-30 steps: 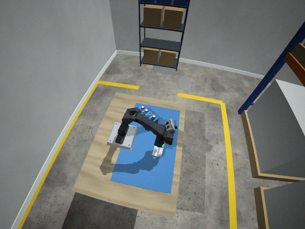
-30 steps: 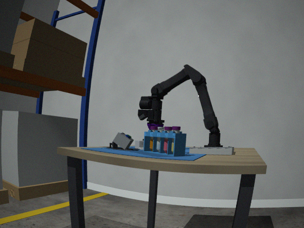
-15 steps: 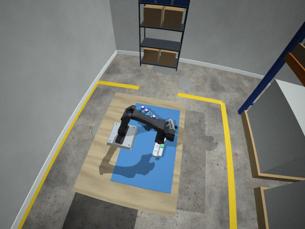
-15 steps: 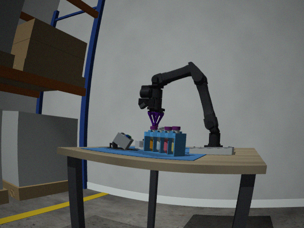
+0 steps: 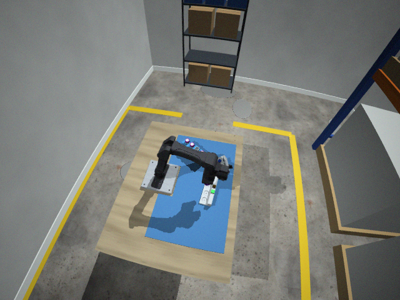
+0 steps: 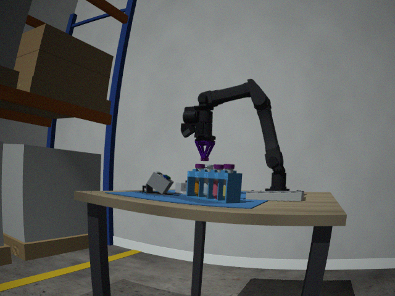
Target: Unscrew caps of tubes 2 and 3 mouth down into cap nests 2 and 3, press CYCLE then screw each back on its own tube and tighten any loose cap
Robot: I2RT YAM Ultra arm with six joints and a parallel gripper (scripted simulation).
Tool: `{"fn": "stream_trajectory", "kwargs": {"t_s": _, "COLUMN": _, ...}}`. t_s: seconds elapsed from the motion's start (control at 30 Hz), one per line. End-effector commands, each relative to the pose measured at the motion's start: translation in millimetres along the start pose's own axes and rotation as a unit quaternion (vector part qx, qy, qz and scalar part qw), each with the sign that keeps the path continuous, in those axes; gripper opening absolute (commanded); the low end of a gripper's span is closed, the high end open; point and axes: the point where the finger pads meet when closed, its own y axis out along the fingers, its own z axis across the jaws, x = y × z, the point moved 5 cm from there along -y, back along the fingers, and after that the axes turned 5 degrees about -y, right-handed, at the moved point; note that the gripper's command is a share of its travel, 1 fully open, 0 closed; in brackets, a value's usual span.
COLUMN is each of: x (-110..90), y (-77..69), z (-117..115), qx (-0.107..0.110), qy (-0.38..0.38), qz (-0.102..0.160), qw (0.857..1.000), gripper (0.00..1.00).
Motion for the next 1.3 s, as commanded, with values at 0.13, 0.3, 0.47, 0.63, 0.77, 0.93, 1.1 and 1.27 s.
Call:
{"fn": "stream_trajectory", "kwargs": {"t_s": 0.13, "x": -10, "y": -9.2, "z": 44, "qx": -0.004, "qy": -0.23, "qz": -0.015, "qw": 0.973, "gripper": 0.0}}
{"fn": "stream_trajectory", "kwargs": {"t_s": 0.3, "x": -17, "y": -8.9, "z": 68, "qx": -0.006, "qy": -0.349, "qz": -0.014, "qw": 0.937, "gripper": 0.0}}
{"fn": "stream_trajectory", "kwargs": {"t_s": 0.47, "x": -25, "y": -8.7, "z": 92, "qx": -0.007, "qy": -0.463, "qz": -0.013, "qw": 0.886, "gripper": 0.0}}
{"fn": "stream_trajectory", "kwargs": {"t_s": 0.63, "x": -34, "y": -8.3, "z": 124, "qx": -0.008, "qy": -0.603, "qz": -0.012, "qw": 0.797, "gripper": 0.0}}
{"fn": "stream_trajectory", "kwargs": {"t_s": 0.77, "x": -42, "y": -8.1, "z": 148, "qx": -0.009, "qy": -0.673, "qz": -0.012, "qw": 0.74, "gripper": 0.0}}
{"fn": "stream_trajectory", "kwargs": {"t_s": 0.93, "x": -49, "y": -8.0, "z": 172, "qx": -0.009, "qy": -0.673, "qz": -0.012, "qw": 0.74, "gripper": 0.0}}
{"fn": "stream_trajectory", "kwargs": {"t_s": 1.1, "x": -62, "y": -7.7, "z": 211, "qx": -0.008, "qy": -0.673, "qz": -0.012, "qw": 0.74, "gripper": 0.0}}
{"fn": "stream_trajectory", "kwargs": {"t_s": 1.27, "x": -74, "y": -7.6, "z": 251, "qx": -0.007, "qy": -0.673, "qz": -0.012, "qw": 0.74, "gripper": 0.0}}
